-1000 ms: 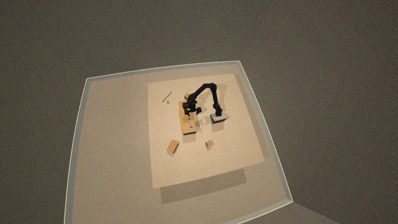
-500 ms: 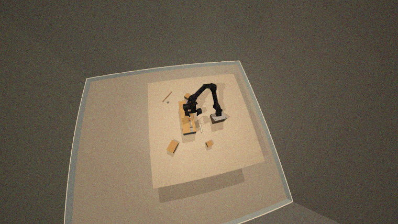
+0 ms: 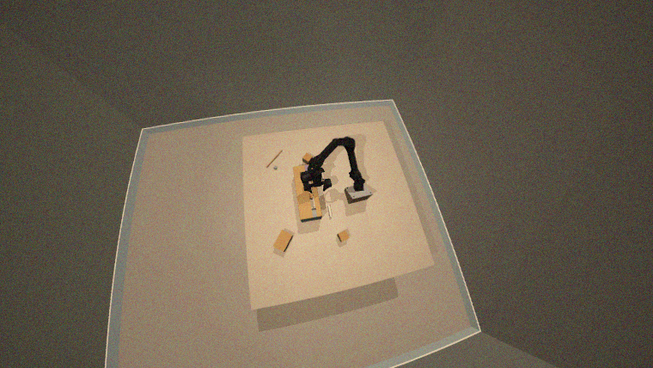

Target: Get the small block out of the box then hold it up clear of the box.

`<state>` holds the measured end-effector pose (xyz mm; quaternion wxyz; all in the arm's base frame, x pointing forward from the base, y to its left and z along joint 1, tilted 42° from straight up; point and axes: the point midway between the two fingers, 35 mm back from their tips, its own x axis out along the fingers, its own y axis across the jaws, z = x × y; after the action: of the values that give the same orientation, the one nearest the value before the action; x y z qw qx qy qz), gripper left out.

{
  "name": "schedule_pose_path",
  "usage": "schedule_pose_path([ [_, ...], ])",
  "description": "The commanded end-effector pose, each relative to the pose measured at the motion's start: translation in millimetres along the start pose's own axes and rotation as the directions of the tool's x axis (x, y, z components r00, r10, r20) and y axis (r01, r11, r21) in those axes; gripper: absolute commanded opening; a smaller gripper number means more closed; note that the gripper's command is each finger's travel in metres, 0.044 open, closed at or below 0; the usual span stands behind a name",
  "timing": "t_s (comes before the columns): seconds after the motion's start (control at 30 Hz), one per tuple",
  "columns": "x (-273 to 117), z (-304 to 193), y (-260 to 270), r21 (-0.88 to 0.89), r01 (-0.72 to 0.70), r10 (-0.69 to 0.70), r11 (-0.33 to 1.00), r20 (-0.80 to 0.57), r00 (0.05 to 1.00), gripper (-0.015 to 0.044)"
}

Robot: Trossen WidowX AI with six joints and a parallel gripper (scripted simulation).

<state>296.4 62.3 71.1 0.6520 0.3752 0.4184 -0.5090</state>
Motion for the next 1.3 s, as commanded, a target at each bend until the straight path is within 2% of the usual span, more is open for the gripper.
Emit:
schedule_pose_path([
  [0.0,2,-4,0,0.004,0.002,-0.002,1.0,-0.001,1.0,0.04],
  [1.27,8,-19,1,0.004,0.002,-0.002,1.0,-0.002,1.0,0.04],
])
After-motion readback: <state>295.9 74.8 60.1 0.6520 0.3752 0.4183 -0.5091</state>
